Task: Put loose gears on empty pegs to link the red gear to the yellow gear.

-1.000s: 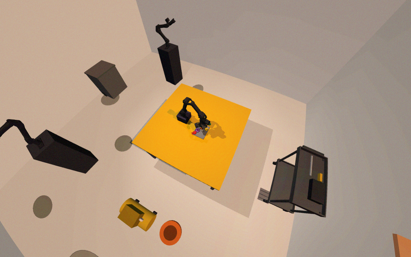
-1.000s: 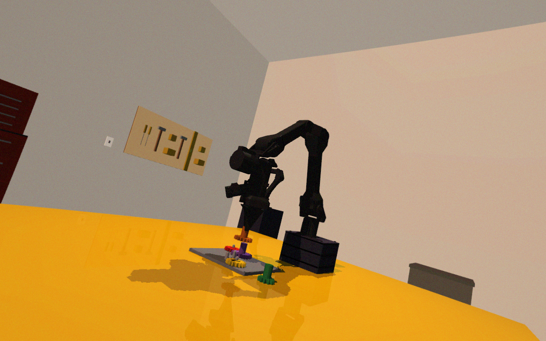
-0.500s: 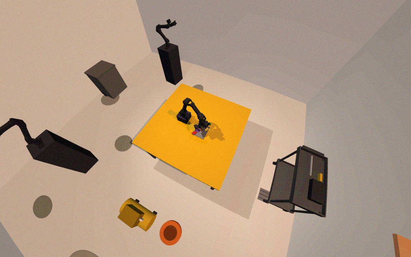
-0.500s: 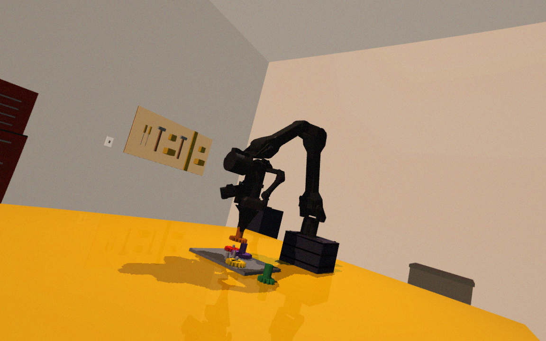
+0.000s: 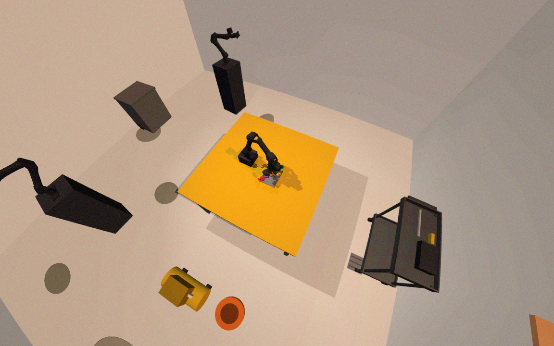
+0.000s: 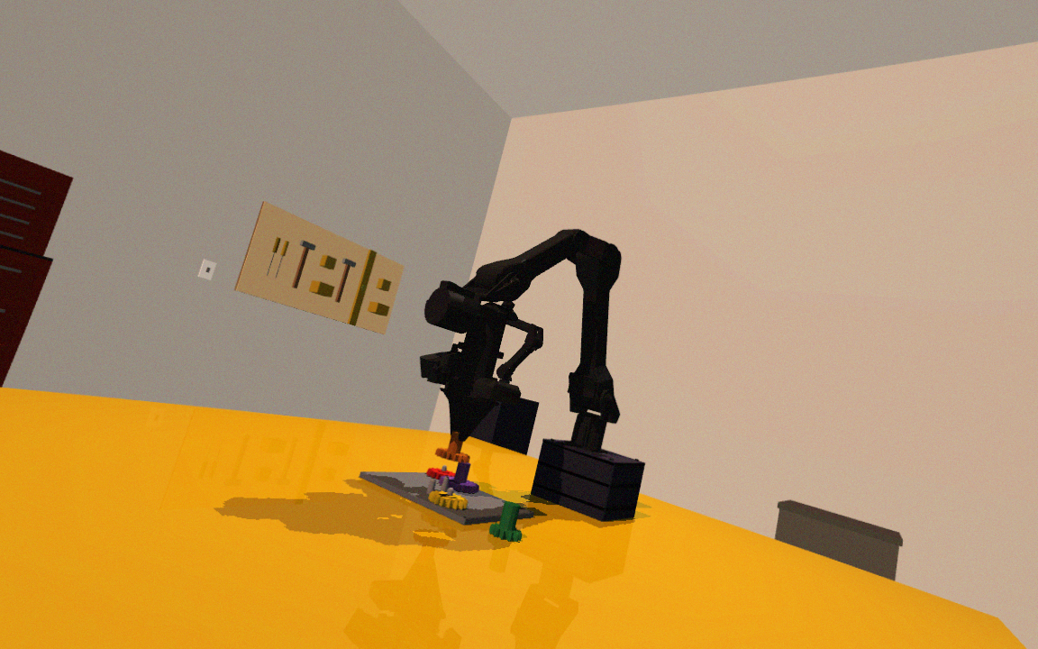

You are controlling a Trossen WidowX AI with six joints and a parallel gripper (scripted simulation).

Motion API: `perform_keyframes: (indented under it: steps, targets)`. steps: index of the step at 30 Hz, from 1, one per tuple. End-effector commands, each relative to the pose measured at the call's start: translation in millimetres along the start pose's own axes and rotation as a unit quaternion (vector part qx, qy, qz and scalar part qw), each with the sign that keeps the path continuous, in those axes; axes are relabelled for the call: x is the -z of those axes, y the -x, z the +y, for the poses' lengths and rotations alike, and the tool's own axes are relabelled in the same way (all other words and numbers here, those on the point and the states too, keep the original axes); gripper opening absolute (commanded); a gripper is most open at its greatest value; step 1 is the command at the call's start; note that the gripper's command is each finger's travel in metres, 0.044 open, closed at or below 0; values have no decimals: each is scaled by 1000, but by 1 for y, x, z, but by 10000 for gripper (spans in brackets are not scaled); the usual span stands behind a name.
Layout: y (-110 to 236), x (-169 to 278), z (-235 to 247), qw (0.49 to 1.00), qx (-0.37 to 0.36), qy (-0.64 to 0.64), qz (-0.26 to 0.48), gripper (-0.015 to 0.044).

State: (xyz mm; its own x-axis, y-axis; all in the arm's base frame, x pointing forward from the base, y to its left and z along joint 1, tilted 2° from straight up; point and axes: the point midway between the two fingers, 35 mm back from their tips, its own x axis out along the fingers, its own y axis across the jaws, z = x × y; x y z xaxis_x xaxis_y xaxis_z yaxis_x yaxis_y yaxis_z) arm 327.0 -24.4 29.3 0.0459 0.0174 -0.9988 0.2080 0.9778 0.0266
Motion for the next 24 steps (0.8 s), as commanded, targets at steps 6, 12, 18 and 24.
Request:
perform_keyframes:
  steps: [6,12,18,24]
  targets:
    - [1,-1,1,992,-2,124,-2,0]
    - [1,-1,0,978,-2,209,-2,0]
    - [1,-1,0,959,-2,282,-2,0]
    - [0,-1,0,957,-2,291,-2,0]
